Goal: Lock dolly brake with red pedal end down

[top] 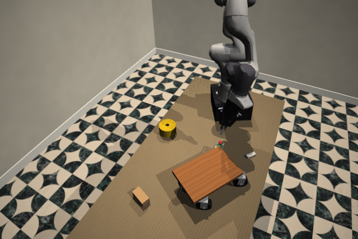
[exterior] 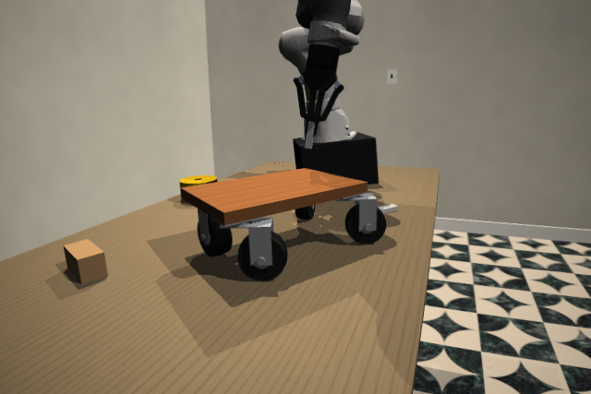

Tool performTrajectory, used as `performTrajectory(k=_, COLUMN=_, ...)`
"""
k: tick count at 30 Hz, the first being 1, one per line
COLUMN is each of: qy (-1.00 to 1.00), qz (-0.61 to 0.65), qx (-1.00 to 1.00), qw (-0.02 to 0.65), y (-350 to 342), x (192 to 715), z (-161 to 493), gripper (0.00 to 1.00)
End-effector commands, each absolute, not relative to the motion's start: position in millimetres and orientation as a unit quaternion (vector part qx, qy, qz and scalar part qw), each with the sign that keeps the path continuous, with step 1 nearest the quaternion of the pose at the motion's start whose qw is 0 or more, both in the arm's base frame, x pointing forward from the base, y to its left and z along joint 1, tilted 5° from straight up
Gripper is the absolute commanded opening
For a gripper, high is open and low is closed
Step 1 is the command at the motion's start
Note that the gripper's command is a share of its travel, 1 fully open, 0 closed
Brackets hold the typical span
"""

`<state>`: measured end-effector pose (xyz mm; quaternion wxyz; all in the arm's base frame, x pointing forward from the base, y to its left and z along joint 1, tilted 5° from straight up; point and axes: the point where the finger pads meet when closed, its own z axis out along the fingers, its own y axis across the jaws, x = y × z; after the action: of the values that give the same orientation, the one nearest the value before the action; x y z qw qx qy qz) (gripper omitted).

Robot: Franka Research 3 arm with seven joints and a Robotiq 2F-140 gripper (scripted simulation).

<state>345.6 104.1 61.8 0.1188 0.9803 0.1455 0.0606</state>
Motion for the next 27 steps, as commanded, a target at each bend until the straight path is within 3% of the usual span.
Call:
performTrajectory(k=1, qy=0.281, qz=0.048, qx=0.952, qw=0.108, y=105.2, x=347.9, z=63.0, gripper=0.0)
performTrajectory(k=27, qy=0.588, qz=0.029, qx=0.803, qw=0.09, y=105.0, x=348.0, z=60.9, gripper=0.0)
